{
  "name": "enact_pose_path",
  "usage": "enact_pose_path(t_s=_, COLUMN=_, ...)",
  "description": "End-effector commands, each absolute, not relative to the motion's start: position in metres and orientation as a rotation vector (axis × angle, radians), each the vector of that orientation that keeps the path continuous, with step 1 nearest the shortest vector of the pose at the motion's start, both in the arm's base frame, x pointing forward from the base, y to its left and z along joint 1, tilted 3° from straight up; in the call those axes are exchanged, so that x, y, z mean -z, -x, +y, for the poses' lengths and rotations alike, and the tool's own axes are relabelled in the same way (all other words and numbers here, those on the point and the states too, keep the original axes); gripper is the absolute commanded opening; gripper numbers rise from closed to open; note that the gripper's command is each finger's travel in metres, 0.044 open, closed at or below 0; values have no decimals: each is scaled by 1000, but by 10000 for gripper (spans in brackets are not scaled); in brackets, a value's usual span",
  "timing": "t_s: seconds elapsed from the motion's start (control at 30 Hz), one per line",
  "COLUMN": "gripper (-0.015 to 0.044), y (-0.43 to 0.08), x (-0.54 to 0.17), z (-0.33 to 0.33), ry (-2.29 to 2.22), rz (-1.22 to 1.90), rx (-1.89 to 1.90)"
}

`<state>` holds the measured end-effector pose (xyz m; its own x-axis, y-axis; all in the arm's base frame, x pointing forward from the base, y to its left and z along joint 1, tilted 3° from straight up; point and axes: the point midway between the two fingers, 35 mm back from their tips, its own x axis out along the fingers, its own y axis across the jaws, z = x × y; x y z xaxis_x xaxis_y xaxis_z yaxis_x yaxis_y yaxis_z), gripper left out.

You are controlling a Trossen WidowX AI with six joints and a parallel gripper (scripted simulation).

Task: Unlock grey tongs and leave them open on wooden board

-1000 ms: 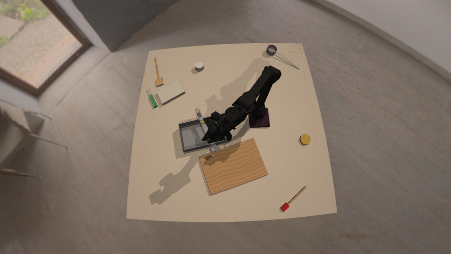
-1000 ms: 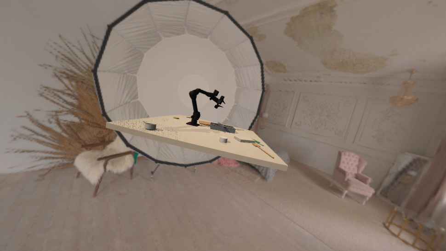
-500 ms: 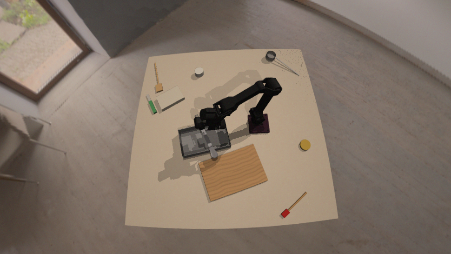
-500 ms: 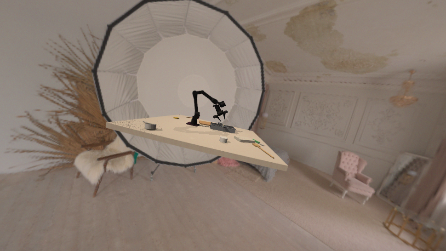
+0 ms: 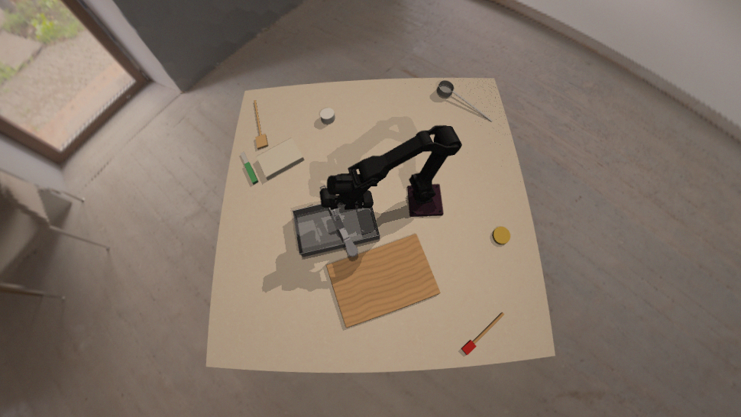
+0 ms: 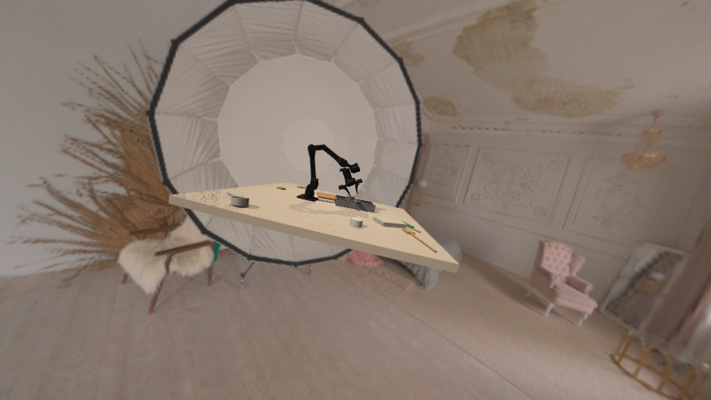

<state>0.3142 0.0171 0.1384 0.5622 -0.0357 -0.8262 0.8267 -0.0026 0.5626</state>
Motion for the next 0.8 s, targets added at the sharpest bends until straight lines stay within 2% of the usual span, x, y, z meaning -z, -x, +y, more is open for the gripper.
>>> enact_pose_path(t_s=0.0, gripper=260, y=-315, x=-136, z=18, ry=-1418, rz=732, rx=794)
enact_pose_path(t_s=0.77, gripper=260, y=-336, x=-109, z=17, ry=-1419, rz=731, rx=793)
